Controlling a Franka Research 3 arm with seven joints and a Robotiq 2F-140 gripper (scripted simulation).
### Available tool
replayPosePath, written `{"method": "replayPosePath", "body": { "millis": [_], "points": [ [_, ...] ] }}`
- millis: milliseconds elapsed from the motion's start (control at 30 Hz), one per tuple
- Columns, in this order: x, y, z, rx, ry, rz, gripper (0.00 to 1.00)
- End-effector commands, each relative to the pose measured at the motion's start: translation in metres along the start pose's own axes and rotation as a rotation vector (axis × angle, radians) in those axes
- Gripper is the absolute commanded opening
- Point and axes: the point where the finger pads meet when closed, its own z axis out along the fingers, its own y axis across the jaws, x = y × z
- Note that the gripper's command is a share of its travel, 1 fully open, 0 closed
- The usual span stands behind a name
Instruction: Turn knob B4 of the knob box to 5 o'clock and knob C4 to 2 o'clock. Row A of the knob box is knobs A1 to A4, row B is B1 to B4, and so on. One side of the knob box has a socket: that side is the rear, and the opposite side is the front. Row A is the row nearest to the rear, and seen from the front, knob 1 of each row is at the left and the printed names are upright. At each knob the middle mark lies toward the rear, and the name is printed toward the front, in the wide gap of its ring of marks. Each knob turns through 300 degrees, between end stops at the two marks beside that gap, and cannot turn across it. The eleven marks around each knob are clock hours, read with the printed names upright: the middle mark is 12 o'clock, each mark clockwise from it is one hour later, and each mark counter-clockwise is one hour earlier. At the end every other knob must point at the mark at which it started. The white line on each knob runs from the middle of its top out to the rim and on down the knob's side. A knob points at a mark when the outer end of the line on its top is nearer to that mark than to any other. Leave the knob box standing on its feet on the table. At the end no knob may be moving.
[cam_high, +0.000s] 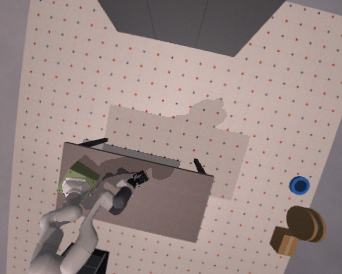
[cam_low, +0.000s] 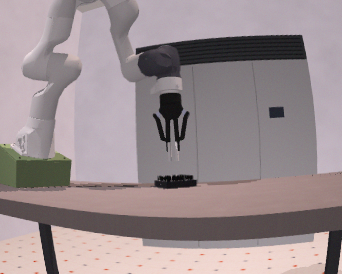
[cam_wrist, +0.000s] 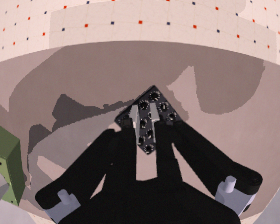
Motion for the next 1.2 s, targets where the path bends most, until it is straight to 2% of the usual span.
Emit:
{"method": "replayPosePath", "body": {
  "millis": [0, 267, 1167],
  "points": [
    [-0.0041, -0.0013, 0.0004, 0.014, -0.012, -0.155, 0.12],
    [-0.0042, -0.0012, -0.0004, 0.015, -0.011, -0.269, 0.12],
    [-0.0042, -0.0012, -0.0004, 0.015, -0.011, -0.270, 0.12]
  ]
}}
